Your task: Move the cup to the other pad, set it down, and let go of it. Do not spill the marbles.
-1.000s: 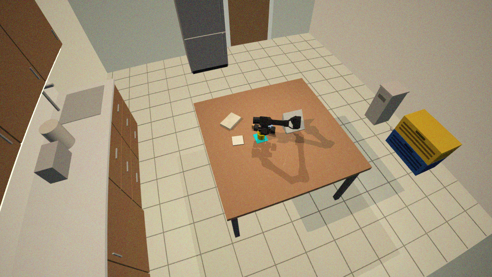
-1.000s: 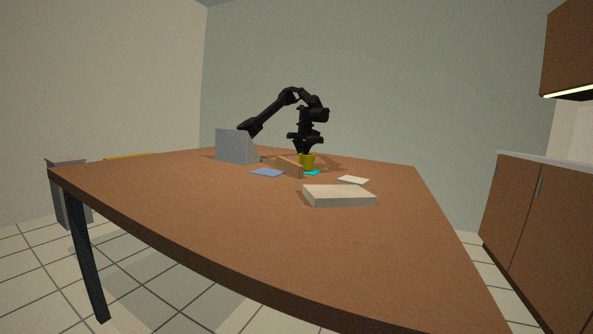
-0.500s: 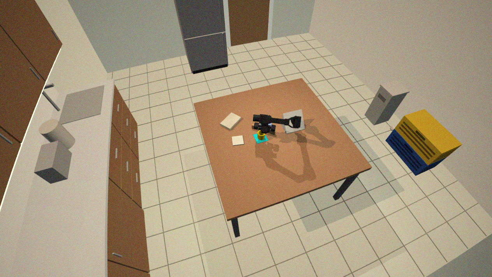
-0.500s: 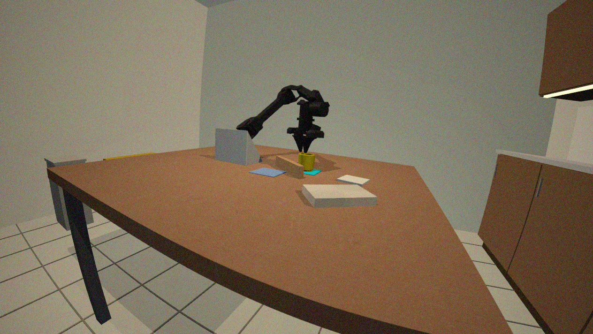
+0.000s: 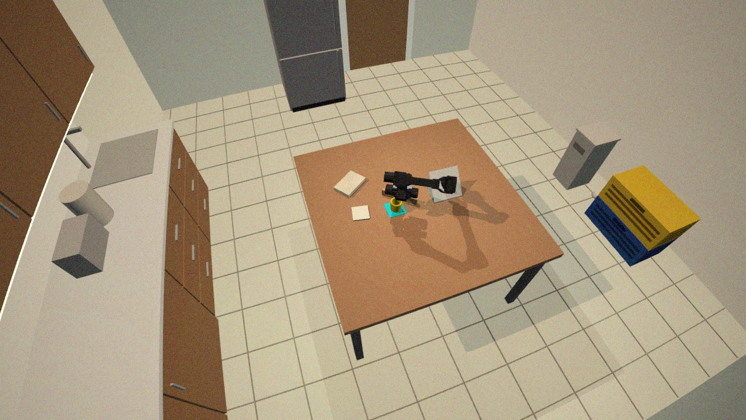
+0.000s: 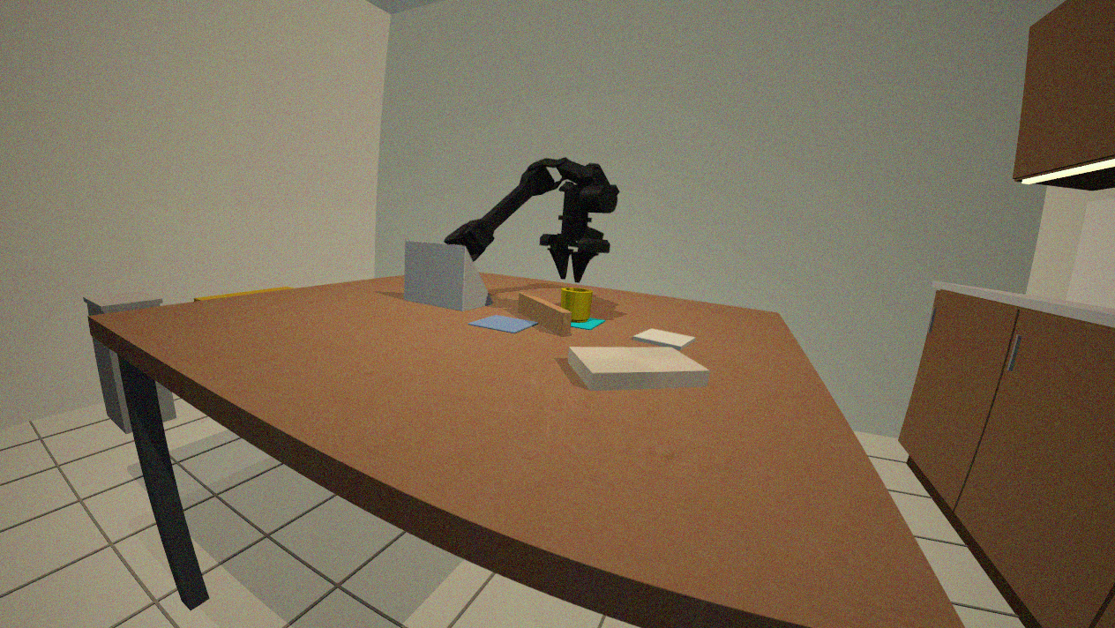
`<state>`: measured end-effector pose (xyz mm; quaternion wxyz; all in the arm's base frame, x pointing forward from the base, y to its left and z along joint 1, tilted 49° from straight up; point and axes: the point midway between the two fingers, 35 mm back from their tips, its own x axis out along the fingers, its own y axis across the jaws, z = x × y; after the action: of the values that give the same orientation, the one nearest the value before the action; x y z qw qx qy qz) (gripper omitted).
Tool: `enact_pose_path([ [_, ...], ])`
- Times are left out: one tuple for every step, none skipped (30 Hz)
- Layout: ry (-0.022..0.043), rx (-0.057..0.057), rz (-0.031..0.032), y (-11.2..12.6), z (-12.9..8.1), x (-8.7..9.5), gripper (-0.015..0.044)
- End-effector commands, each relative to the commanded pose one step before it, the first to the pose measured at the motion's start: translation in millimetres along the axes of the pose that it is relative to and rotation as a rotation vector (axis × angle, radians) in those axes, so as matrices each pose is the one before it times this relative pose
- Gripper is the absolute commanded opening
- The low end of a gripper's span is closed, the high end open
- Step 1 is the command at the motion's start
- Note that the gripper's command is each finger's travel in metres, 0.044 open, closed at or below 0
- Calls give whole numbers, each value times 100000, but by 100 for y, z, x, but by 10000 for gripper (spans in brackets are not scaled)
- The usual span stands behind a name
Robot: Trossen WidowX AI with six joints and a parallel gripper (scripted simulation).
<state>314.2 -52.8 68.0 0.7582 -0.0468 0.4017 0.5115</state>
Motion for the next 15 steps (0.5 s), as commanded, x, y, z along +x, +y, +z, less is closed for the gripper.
enact_pose_path([
  [-14,100,-34,-16,-23,37,330],
  [0,0,0,0,0,0,357],
  [11,-2,-11,-7,1,-56,383],
  [23,-4,-21,-13,2,-113,409],
  [34,-6,-31,-19,3,-173,435],
  [42,-8,-38,-23,3,-221,440],
  [49,-10,-43,-24,3,-269,440],
  [55,-12,-47,-22,4,-315,440],
  [56,-14,-47,-18,6,-347,440],
  [54,-15,-43,-13,6,-359,440],
  [51,-16,-39,-10,7,-363,440],
  [46,-17,-34,-7,7,-363,440],
  [42,-18,-30,-6,8,-364,440],
  [38,-19,-25,-4,8,-364,440],
  [31,-18,-19,-3,8,-330,440],
])
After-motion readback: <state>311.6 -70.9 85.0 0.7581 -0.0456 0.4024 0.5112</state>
